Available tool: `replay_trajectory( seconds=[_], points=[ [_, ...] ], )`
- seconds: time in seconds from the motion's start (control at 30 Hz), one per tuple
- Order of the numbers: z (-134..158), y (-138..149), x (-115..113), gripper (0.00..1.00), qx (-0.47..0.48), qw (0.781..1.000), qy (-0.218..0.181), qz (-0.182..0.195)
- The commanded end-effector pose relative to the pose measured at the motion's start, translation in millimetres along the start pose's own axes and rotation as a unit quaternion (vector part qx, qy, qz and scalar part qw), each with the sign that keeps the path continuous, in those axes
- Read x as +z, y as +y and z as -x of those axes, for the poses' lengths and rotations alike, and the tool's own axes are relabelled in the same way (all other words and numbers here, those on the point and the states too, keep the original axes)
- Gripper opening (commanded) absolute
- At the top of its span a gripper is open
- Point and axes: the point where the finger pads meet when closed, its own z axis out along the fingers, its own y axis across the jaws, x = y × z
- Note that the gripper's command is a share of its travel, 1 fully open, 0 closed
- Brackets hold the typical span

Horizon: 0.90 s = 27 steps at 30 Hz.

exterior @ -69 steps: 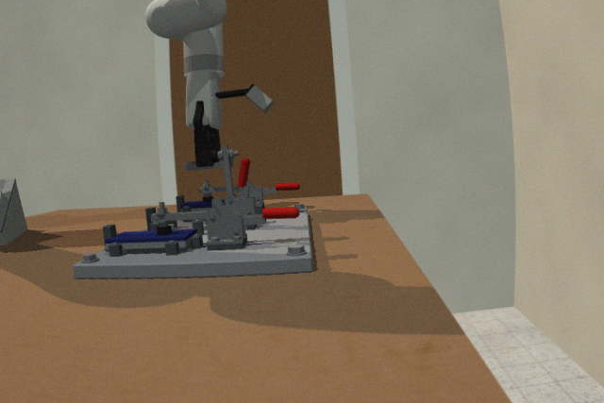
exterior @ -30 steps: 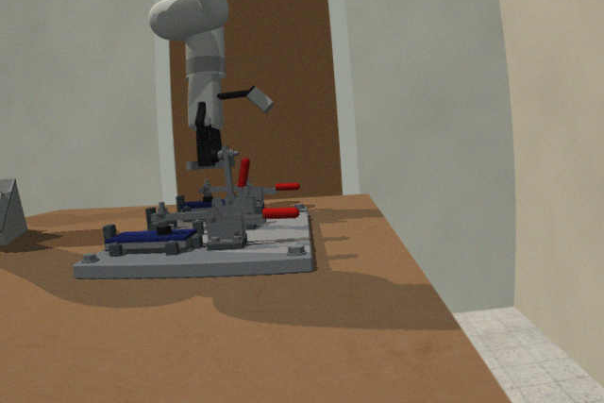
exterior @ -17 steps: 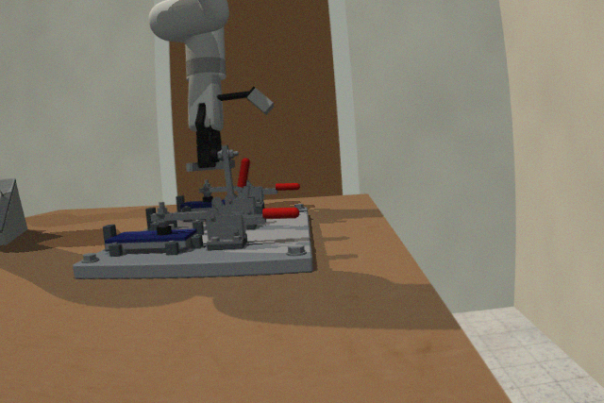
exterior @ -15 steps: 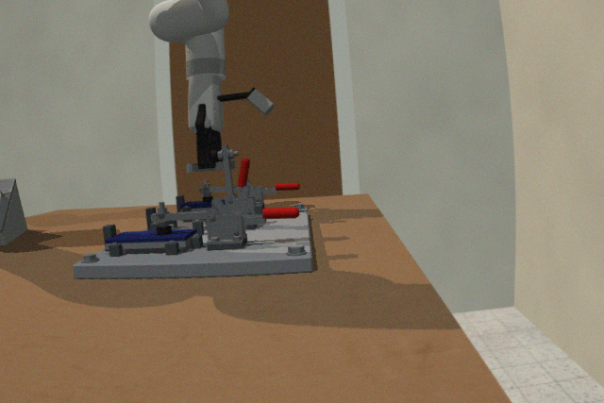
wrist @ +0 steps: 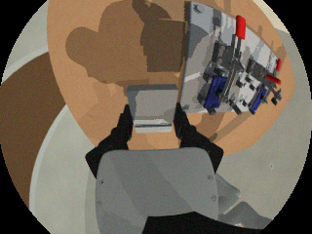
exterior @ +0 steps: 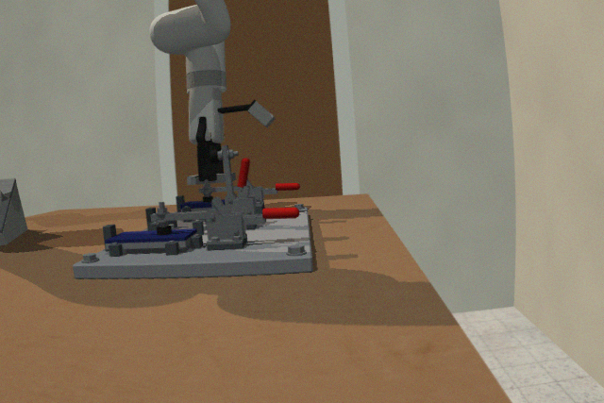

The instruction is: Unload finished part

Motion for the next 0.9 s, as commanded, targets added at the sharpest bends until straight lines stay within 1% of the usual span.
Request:
replay_trajectory(
  seconds=[0.0, 0.1, 0.57, 0.87],
  points=[
    [-1.4, -0.9, 6.2, 0.0, 0.0, 1.0, 0.002, -0.001],
    [-1.4, -1.0, 8.9, 0.0, 0.0, 1.0, 0.002, -0.001],
    [-1.4, -1.3, 42.0, 0.0, 0.0, 1.0, 0.002, -0.001],
    [-1.5, -1.4, 51.0, 0.0, 0.0, 1.0, 0.002, -0.001]
  ],
)
